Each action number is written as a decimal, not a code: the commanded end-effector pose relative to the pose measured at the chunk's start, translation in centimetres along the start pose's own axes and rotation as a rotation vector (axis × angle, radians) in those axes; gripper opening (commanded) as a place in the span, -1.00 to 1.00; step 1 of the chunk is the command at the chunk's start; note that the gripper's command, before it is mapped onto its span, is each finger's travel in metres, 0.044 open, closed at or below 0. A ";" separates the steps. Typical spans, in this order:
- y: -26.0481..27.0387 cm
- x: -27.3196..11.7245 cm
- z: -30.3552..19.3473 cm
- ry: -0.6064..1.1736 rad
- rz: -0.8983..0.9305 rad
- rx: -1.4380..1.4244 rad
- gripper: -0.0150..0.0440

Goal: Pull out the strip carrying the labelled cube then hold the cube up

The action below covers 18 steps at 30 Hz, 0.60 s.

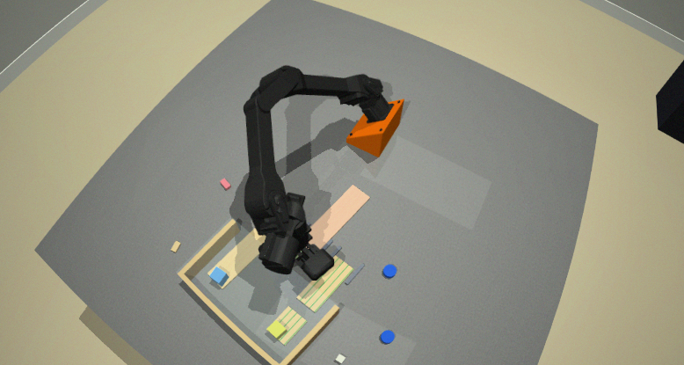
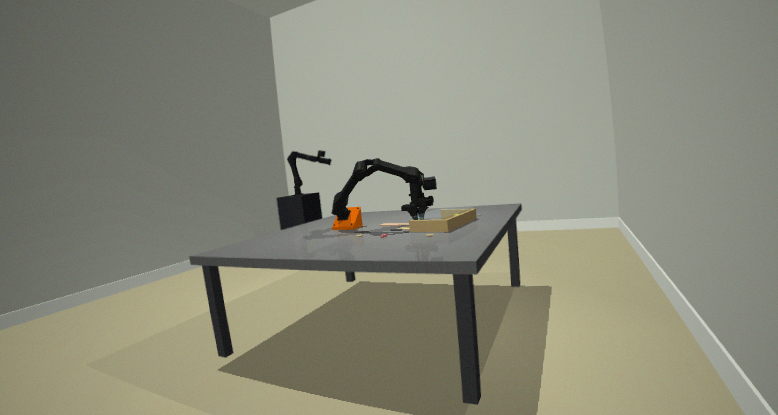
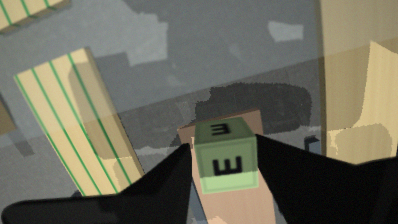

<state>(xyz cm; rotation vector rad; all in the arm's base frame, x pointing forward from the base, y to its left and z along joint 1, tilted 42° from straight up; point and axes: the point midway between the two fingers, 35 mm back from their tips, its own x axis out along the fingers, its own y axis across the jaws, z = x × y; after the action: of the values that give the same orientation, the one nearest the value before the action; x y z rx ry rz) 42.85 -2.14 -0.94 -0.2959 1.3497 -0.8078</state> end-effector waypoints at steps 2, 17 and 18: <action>0.0 0.0 0.0 0.000 0.000 0.000 -0.07; -0.8 -2.5 -3.0 0.003 0.000 -0.005 -0.49; -0.9 -2.8 -3.4 0.003 -0.001 -0.005 -0.49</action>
<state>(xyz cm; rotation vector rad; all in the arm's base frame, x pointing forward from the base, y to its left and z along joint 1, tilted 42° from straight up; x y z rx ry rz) 40.84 -0.95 0.34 -0.3005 1.3489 -0.8073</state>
